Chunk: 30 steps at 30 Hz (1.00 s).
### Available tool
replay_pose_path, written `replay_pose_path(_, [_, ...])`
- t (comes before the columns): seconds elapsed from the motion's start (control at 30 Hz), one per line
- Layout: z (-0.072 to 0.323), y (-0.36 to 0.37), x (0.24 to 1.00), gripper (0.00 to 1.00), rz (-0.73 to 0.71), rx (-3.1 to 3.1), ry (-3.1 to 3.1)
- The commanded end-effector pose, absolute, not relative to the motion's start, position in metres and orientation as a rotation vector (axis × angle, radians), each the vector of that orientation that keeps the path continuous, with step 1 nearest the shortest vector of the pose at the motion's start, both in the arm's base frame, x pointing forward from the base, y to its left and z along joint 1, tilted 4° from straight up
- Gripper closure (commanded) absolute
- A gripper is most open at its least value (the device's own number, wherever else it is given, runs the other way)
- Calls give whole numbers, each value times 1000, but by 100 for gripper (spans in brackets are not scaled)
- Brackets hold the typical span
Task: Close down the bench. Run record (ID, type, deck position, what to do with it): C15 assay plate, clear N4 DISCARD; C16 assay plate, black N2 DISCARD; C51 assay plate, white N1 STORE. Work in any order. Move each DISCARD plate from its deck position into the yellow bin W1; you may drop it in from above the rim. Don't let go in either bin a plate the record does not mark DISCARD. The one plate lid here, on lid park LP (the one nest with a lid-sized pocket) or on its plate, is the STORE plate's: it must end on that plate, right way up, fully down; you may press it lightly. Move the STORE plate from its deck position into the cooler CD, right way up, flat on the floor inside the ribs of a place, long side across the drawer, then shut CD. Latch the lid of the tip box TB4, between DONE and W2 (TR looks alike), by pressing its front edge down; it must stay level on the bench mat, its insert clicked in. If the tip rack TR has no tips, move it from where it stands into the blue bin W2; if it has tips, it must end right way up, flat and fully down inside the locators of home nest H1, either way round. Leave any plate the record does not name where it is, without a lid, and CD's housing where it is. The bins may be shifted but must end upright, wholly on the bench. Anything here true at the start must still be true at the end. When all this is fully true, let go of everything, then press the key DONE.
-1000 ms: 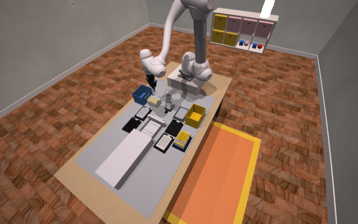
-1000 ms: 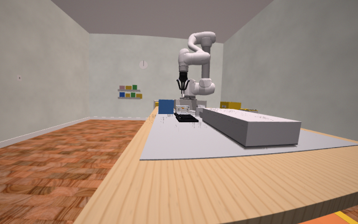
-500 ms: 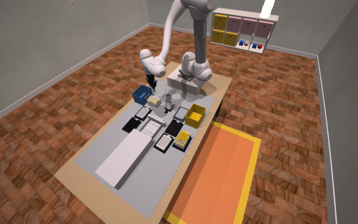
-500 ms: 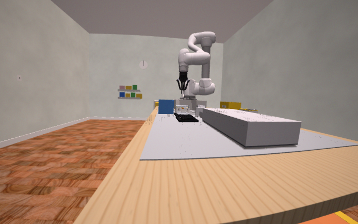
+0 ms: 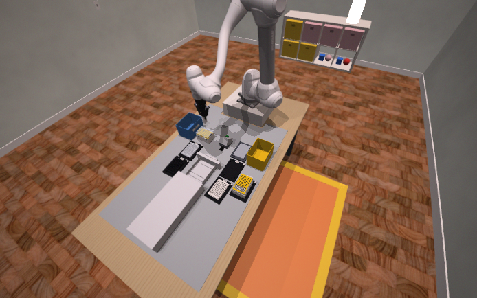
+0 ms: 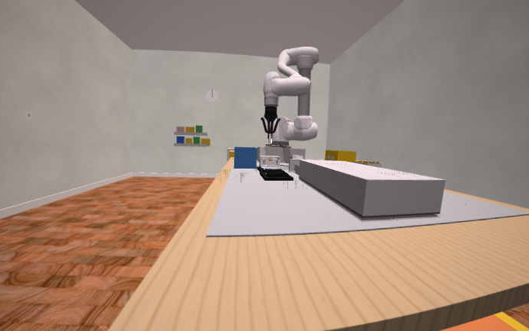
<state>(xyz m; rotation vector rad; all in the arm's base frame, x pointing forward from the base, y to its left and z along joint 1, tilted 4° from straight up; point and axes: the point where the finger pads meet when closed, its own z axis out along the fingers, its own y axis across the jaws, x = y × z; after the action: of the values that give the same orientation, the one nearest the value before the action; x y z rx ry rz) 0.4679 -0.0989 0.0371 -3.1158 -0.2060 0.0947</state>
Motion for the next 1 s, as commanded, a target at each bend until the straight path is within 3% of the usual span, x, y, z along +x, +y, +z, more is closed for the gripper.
replay_pose_path(0.0, [40,-101,469,100,92,-3117,-205])
replay_pose_path(0.03, [39,-97,469,34,91,-3112,-257])
replay_pose_path(0.97, [36,7,461,34,91,-3110,-280])
